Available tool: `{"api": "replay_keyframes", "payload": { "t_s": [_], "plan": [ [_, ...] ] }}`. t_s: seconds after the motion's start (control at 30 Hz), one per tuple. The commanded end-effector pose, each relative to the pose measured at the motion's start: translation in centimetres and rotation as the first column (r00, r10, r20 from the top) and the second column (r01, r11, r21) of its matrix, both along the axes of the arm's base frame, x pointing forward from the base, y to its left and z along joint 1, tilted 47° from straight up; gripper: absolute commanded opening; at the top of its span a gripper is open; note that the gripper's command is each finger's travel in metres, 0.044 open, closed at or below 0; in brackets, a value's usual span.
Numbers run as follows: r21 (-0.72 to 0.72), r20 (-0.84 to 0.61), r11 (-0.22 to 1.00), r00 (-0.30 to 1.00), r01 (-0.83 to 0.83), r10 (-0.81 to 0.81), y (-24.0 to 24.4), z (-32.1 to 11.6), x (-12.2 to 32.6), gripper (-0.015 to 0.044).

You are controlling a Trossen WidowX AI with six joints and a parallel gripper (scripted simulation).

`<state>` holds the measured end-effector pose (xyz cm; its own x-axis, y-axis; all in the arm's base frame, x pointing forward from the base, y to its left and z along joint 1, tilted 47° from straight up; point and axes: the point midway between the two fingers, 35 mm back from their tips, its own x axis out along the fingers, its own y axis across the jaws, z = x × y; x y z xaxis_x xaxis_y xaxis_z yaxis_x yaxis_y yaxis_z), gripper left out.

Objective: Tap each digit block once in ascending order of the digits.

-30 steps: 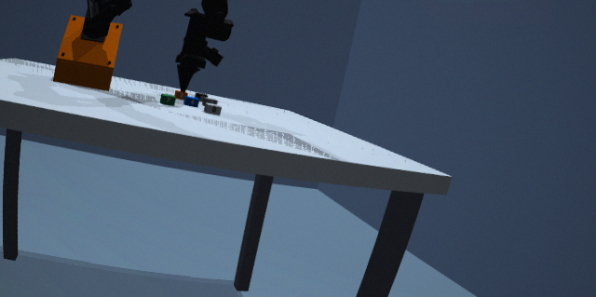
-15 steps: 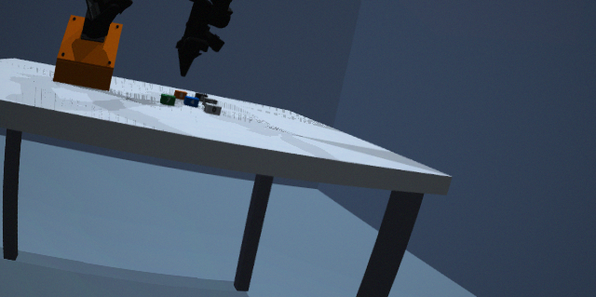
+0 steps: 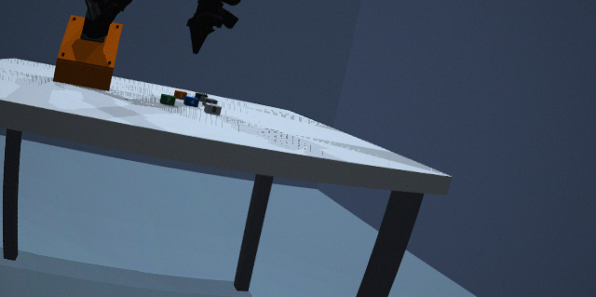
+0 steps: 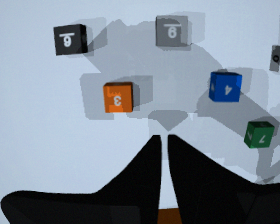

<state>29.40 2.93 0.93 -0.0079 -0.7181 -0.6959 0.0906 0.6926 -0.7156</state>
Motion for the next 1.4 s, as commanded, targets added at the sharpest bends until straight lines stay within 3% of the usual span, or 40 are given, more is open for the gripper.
{"api": "replay_keyframes", "payload": {
  "t_s": [0.0,0.37,0.57,1.37],
  "plan": [
    [-0.003,0.016,1.0,1.0,0.014,-0.014,-4.7,5.1,-0.4,0.002],
    [-0.009,0.015,1.0,1.0,0.015,-0.015,-6.7,6.5,-0.9,0.002],
    [-0.013,0.016,1.0,1.0,0.015,-0.015,-12.2,1.4,-1.0,0.002],
    [-0.014,0.016,1.0,1.0,0.015,-0.015,-14.1,-0.4,-1.0,0.002]
  ]
}}
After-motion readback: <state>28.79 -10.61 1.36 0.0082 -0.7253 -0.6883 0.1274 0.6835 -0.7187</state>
